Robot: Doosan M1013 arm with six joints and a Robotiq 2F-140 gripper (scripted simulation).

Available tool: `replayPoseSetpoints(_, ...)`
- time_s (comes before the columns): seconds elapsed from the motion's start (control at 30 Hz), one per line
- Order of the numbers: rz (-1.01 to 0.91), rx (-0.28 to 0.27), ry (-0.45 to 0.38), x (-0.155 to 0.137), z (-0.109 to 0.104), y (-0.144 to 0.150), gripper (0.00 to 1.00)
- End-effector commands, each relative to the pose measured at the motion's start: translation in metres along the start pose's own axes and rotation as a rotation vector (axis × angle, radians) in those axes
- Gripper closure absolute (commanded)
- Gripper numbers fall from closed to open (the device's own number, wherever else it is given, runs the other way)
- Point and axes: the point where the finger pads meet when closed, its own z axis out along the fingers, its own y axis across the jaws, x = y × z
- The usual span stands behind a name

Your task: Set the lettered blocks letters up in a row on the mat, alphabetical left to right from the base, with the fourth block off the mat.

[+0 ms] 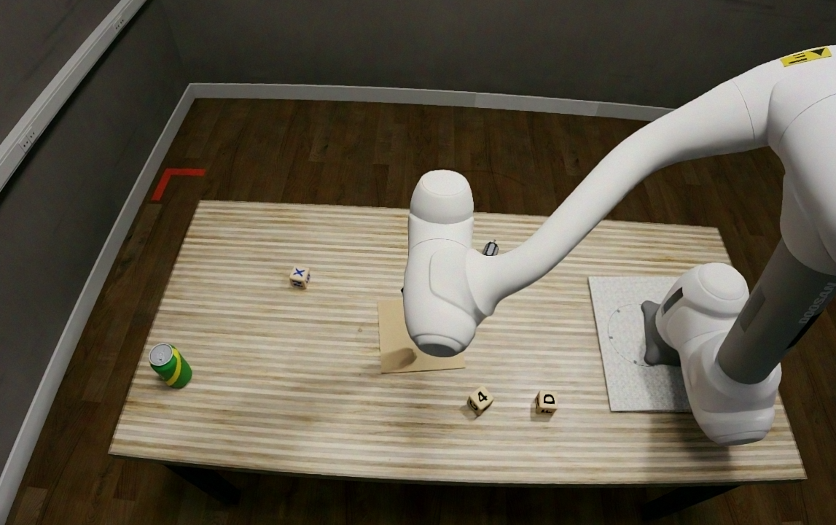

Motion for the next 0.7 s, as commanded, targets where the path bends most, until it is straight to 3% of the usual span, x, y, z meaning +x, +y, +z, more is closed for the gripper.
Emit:
replayPoseSetpoints(0.0, -0.139, 0.004, -0.007, -0.0010, -0.0008, -0.0018, 0.69)
replayPoseSetpoints(0.67, -0.873, 0.006, -0.005, -0.0073, -0.0010, -0.0093, 0.69)
